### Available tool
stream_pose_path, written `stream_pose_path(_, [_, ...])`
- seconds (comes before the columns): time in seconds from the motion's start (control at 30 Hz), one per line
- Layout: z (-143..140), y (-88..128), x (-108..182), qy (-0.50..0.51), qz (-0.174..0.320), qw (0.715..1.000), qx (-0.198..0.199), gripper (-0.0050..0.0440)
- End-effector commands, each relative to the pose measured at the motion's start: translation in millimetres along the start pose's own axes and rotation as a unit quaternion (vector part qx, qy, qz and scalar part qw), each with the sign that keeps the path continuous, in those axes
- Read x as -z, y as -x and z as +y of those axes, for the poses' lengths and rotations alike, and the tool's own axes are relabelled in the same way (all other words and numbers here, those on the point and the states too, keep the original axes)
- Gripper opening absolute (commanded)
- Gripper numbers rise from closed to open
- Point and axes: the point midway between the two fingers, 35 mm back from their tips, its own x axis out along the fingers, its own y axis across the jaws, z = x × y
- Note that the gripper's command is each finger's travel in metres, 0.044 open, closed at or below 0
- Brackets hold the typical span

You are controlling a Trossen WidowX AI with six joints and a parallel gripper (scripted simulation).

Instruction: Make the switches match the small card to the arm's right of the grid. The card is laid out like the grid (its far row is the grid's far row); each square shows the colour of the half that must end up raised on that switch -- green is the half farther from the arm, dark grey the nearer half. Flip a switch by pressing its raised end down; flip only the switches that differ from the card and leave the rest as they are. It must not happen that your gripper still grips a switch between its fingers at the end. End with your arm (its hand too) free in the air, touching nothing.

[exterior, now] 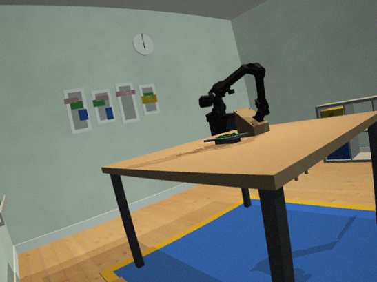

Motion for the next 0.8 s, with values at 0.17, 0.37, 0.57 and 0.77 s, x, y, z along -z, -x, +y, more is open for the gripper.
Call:
stream_pose_path(0.17, [0.5, -12.1, 1.8, -0.004, 0.001, 1.0, -0.003, 0.0])
stream_pose_path(0.37, [0.5, -13.2, 1.9, -0.004, 0.001, 1.0, -0.003, 0.0])
stream_pose_path(0.57, [0.5, -13.2, 1.9, -0.004, 0.001, 1.0, -0.003, 0.0])
stream_pose_path(0.77, [0.5, -13.2, 1.9, -0.004, 0.001, 1.0, -0.003, 0.0])
